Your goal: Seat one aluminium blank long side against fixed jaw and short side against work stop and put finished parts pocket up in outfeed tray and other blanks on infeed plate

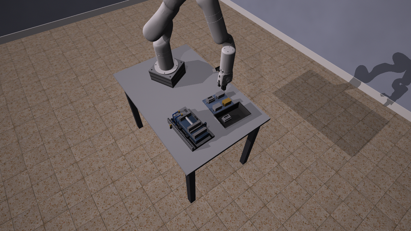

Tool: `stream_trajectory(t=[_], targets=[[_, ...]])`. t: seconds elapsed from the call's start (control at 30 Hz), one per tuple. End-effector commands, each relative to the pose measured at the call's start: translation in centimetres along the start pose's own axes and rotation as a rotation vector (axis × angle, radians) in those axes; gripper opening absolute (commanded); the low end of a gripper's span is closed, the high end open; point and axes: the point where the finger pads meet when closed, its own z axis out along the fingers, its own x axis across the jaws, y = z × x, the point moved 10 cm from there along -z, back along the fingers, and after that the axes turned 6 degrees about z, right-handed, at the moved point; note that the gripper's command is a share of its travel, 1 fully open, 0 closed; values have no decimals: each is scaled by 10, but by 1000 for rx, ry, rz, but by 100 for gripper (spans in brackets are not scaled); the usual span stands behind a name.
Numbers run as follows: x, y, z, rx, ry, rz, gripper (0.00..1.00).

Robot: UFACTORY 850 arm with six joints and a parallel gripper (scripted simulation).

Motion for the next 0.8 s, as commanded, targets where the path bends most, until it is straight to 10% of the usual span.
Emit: stream_trajectory(t=[0.0, 0.77], targets=[[0, 1, -1, -2, 1, 0, 0], [0, 1, 2, -2, 1, 0, 0]])
